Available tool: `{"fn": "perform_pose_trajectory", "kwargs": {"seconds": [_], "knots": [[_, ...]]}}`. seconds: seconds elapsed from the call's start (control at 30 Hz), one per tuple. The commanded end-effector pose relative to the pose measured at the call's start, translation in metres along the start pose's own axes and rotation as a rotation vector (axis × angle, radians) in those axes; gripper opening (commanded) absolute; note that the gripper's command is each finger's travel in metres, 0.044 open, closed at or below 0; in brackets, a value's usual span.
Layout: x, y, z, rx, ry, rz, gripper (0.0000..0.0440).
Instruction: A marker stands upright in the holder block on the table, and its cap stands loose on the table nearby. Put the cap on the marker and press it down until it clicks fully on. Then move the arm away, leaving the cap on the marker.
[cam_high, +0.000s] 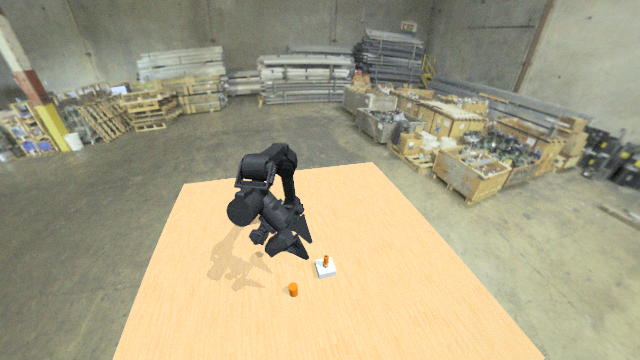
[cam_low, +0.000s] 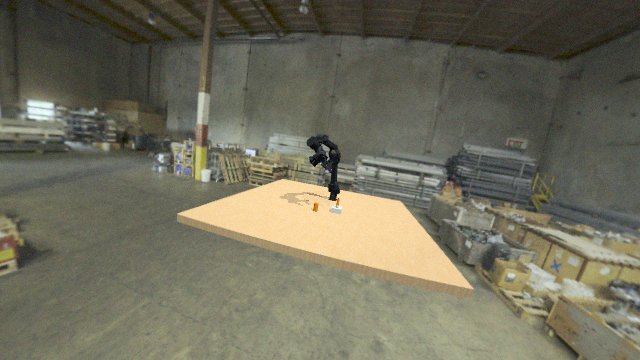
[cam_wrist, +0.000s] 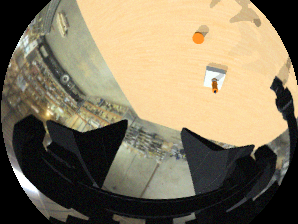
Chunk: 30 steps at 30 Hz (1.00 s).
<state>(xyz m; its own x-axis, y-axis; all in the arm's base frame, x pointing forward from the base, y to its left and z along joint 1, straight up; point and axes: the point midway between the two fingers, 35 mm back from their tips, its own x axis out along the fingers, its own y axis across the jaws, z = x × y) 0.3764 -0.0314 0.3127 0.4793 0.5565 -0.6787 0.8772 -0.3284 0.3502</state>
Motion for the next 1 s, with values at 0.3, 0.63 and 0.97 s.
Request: {"fn": "perform_pose_trajectory", "kwargs": {"seconds": [0.3, 0.63, 0.97], "knots": [[0.014, -0.006, 0.034, 0.027, -0.101, -0.088, 0.0329], [0.025, -0.012, 0.059, 0.041, -0.183, -0.158, 0.0328], [0.035, -0.016, 0.082, 0.044, -0.261, -0.227, 0.0326]]}}
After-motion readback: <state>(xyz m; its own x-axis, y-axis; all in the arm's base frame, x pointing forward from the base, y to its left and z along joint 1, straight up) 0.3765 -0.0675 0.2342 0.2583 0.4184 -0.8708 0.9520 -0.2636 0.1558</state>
